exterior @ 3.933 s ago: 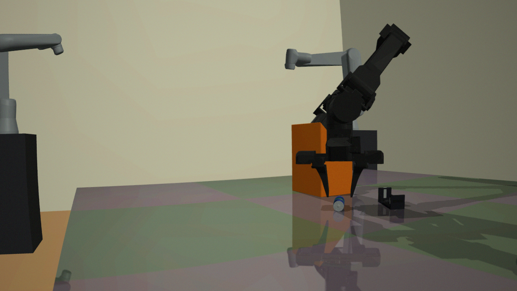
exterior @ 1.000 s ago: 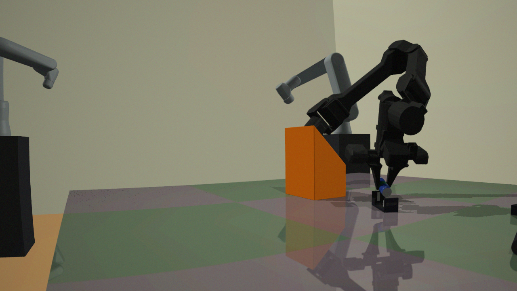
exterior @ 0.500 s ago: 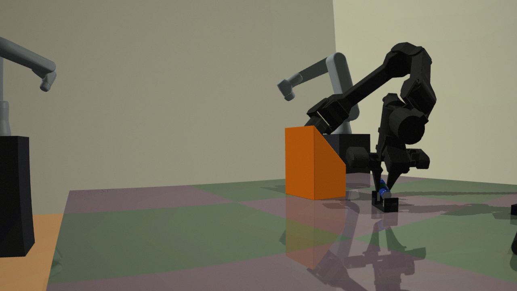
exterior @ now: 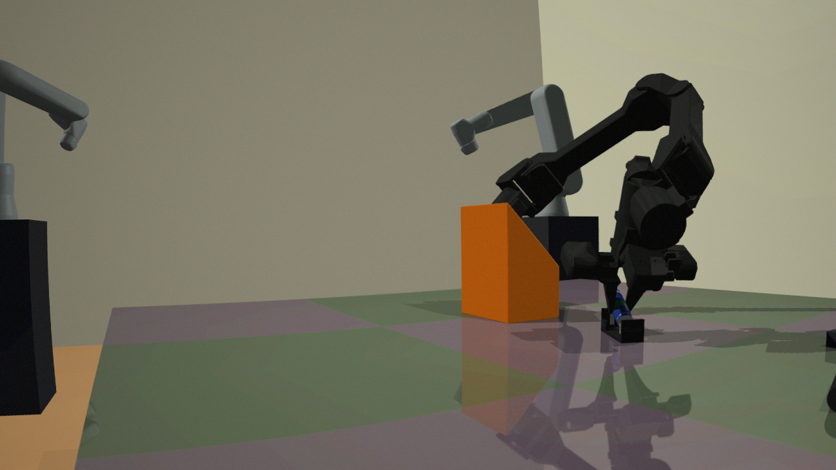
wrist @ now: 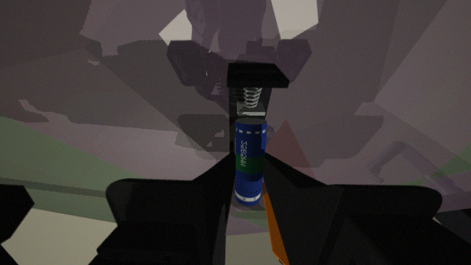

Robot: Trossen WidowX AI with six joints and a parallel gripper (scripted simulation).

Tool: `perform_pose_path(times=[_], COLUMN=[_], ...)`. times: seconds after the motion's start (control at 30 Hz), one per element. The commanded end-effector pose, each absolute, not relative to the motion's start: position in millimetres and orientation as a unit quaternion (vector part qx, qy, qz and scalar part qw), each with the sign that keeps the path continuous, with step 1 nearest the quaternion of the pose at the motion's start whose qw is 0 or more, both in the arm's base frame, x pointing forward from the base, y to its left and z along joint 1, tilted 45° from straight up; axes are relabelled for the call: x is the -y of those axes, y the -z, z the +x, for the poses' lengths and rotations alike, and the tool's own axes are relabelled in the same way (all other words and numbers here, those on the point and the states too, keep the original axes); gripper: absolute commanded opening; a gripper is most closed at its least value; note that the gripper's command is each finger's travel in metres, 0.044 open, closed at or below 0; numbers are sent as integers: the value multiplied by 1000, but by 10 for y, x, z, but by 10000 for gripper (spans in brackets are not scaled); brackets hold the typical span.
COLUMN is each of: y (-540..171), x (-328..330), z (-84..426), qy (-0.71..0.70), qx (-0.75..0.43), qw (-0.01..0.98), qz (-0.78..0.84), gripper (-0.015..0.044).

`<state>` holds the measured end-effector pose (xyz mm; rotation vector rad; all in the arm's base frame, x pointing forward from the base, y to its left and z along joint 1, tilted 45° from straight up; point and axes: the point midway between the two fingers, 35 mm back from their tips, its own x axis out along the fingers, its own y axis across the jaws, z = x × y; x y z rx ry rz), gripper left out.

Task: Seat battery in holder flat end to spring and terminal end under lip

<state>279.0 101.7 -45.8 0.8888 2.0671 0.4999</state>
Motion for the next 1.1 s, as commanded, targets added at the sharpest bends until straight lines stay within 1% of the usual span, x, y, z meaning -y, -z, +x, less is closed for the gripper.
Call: perform_pose_path(times=[0.0,0.23,1.07], y=[478,498,557], x=[-1036,-1050,-1025], z=[2797,2807,2940], qy=[-204,-212,-212], qx=[-823,-830,-832], qw=[396,381,381], qz=[352,348,345], gripper=[77,77,77])
